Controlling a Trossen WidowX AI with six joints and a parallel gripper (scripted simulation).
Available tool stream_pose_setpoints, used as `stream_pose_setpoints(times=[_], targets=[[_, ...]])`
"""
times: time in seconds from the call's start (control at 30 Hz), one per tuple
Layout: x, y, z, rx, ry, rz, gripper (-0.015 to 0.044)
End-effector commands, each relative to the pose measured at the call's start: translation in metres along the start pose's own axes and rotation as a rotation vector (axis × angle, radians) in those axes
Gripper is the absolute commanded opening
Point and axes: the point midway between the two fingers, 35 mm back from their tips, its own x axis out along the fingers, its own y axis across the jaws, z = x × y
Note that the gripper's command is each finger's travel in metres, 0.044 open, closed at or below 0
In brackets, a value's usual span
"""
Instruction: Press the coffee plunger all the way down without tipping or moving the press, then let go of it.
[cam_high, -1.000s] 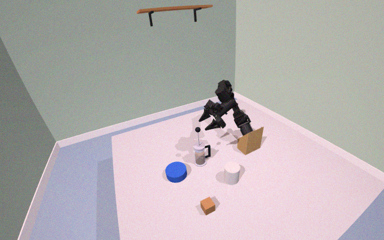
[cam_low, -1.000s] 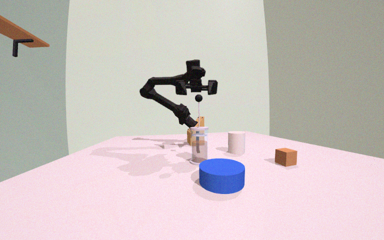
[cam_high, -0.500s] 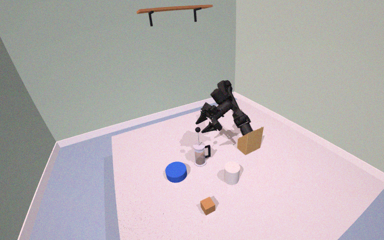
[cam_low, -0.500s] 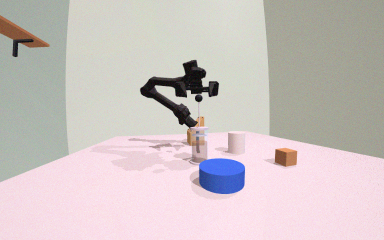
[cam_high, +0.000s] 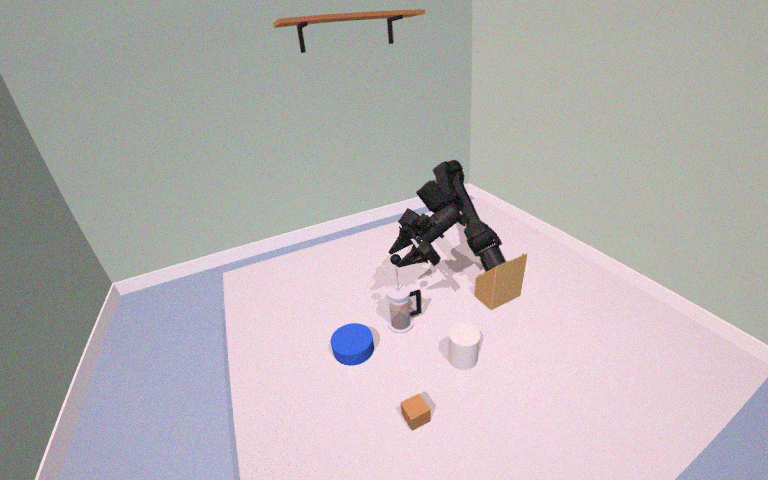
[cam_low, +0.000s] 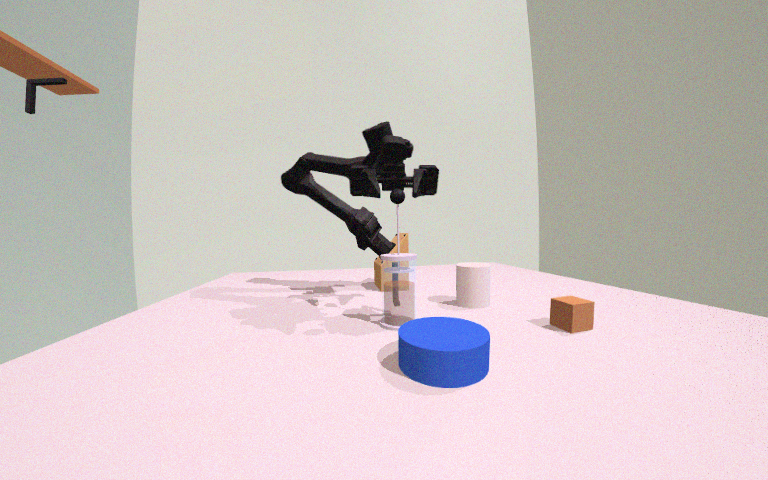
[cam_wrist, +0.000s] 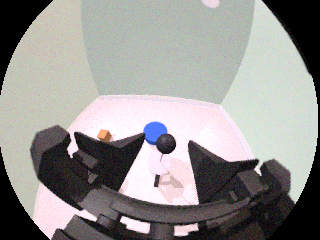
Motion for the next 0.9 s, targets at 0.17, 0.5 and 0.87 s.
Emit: stream_pose_setpoints(times=[0.17,0.5,0.87], targets=[[0.000,0.001,0.000,-0.001,-0.003,0.003,0.0118],[0.001,0.001,0.000,-0.001,-0.002,0.003,0.0114],[0.011,0.004,-0.012,0.000,0.002,0.007,0.0114]])
